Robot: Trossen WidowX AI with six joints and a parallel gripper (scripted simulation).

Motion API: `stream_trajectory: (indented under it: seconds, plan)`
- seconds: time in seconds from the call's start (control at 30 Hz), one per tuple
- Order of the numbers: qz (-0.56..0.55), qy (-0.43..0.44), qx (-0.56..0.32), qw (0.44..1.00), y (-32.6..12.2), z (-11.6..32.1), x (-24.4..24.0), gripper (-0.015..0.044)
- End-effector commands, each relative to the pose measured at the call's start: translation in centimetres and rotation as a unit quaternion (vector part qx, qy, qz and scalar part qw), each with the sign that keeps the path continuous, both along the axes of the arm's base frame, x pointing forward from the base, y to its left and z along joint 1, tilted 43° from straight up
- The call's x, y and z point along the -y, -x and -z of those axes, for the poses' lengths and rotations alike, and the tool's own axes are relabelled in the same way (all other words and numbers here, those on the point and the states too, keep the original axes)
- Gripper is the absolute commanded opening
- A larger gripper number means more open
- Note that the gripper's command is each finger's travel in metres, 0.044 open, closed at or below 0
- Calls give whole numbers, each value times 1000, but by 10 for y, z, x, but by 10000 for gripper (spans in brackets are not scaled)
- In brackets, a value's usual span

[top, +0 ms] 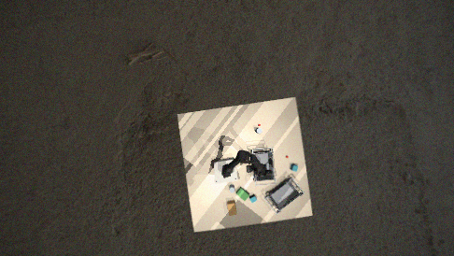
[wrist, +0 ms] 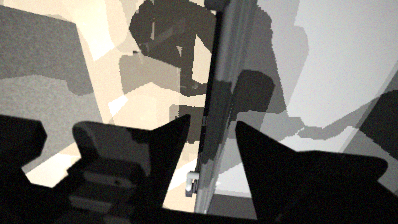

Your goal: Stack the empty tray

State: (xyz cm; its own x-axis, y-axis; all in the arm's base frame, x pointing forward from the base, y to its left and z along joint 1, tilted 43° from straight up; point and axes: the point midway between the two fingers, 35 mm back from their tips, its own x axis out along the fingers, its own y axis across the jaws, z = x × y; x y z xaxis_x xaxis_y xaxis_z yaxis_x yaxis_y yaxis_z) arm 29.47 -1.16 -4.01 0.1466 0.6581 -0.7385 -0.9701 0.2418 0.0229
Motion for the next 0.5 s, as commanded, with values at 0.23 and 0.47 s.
stream_trajectory:
  seconds: [0.23, 0.47]
  plan:
    - [0, 0, -2, 1000, 1, 0, 0, 367]
    - [0, 0, 0, 1000, 0, 0, 0, 440]
